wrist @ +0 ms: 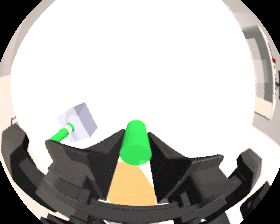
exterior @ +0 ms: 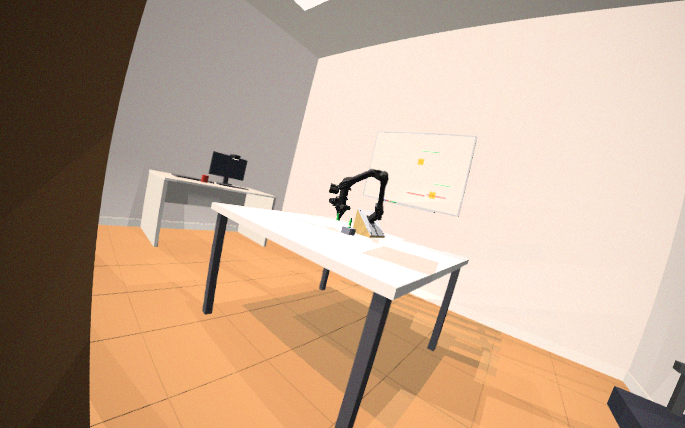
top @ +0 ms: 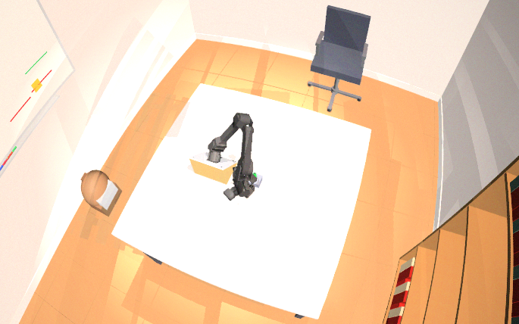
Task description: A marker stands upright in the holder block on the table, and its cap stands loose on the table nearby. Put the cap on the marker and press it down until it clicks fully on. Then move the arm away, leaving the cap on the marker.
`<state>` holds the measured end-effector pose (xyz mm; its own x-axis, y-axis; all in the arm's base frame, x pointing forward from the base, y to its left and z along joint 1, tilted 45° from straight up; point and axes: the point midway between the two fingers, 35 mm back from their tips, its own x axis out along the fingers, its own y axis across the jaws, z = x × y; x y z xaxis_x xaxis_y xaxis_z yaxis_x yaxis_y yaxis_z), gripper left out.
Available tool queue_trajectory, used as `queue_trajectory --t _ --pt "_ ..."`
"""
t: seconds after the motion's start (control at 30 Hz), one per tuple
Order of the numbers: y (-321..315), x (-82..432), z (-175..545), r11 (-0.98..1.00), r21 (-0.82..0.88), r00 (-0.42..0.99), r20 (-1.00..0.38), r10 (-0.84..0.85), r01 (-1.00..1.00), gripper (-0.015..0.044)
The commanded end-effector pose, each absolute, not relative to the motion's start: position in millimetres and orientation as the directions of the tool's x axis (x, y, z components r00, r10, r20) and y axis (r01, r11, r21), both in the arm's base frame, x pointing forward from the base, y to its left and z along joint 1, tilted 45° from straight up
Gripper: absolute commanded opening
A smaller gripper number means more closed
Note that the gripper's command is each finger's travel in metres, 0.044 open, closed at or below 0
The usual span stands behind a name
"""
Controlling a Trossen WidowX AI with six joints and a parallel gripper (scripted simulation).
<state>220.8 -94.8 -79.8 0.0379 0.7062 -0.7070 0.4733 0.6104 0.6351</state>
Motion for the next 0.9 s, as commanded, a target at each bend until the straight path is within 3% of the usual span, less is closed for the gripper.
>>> queue_trajectory --t 0.0,0.87 --pt "-96.0 228.9 -65.9 0.615 0.633 0.048 -0.714 0.698 0.470 0.0000" --pt "-65.5 248.9 22.6 0.615 0.634 0.047 -0.713 0.700 0.469 0.0000"
